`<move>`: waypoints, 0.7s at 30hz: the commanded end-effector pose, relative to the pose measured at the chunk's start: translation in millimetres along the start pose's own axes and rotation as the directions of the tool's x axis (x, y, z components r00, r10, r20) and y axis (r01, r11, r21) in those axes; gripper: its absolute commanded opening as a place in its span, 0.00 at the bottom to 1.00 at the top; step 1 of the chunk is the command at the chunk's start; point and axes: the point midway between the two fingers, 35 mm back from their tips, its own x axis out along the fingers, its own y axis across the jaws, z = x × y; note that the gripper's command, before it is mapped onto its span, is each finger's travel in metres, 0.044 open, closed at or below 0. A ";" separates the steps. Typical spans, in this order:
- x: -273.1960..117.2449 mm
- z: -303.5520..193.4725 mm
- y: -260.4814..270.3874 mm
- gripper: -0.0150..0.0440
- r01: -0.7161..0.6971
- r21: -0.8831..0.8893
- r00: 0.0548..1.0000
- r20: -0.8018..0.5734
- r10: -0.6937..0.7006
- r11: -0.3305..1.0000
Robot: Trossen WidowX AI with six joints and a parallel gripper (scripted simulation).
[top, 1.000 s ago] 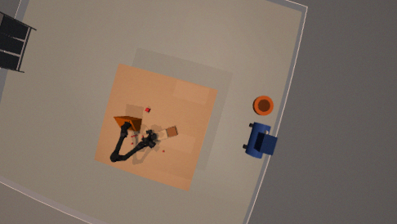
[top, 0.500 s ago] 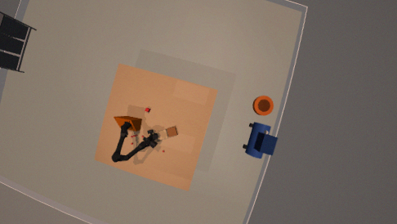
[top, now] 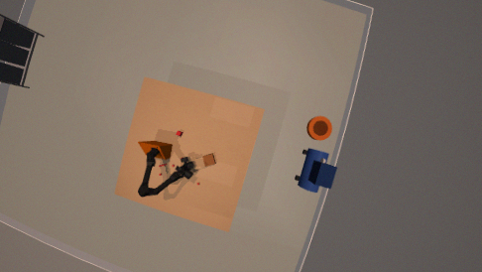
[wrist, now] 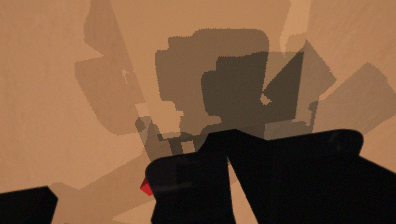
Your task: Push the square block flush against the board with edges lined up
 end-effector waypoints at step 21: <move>0.3 -25.1 -1.3 0.25 0.000 0.004 1.000 0.003 0.000 1.000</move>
